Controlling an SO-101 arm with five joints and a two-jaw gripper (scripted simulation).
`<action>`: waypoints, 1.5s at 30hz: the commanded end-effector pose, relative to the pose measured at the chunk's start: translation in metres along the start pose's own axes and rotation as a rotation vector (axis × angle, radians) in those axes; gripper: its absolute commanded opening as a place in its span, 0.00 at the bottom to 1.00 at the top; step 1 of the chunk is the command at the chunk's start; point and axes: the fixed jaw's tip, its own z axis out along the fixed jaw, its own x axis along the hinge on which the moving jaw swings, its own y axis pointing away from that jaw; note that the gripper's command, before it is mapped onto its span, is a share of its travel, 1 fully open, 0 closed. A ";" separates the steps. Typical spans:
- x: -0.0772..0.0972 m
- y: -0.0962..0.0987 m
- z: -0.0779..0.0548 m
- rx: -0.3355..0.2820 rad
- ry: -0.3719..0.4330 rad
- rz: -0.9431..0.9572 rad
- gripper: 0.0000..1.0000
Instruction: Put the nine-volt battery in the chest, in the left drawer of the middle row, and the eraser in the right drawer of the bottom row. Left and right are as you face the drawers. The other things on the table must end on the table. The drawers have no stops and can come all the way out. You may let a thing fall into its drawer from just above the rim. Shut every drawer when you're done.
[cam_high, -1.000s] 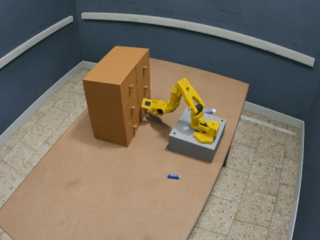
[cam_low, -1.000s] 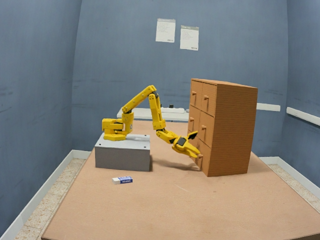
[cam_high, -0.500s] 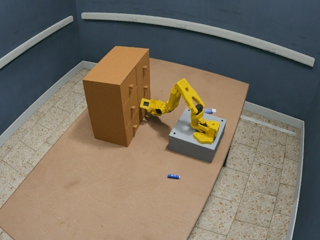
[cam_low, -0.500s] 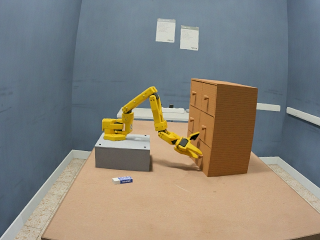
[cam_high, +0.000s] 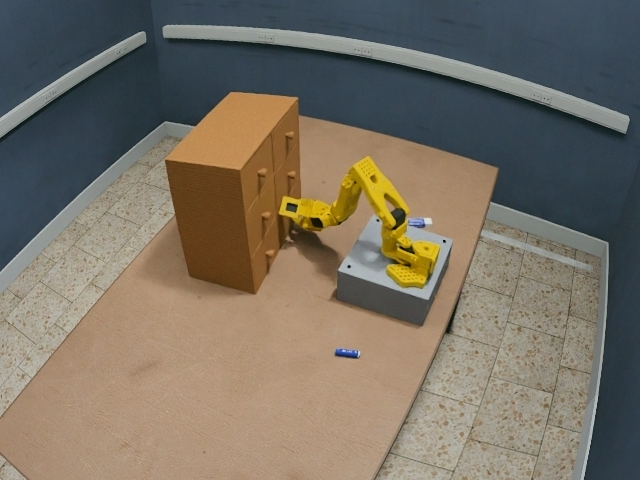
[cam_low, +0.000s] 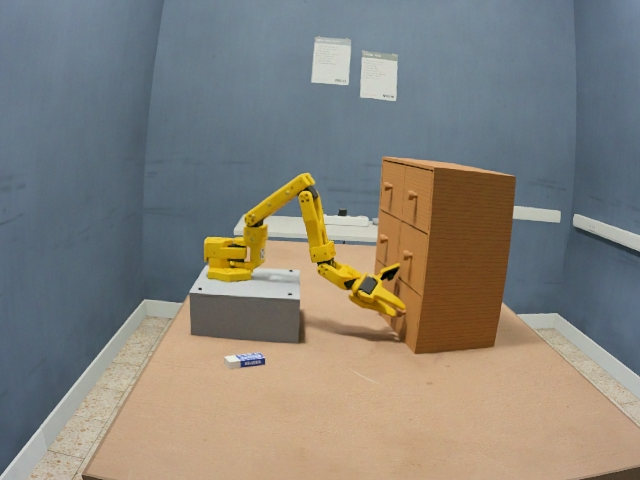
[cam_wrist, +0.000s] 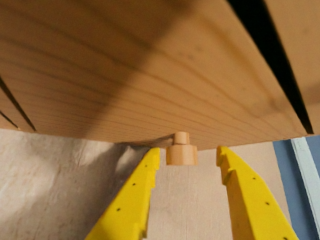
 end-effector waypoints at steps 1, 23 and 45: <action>0.002 0.006 0.001 -0.016 0.006 -0.009 0.21; 0.004 0.010 0.002 -0.019 0.003 -0.011 0.21; 0.002 0.008 0.001 -0.019 0.003 -0.011 0.21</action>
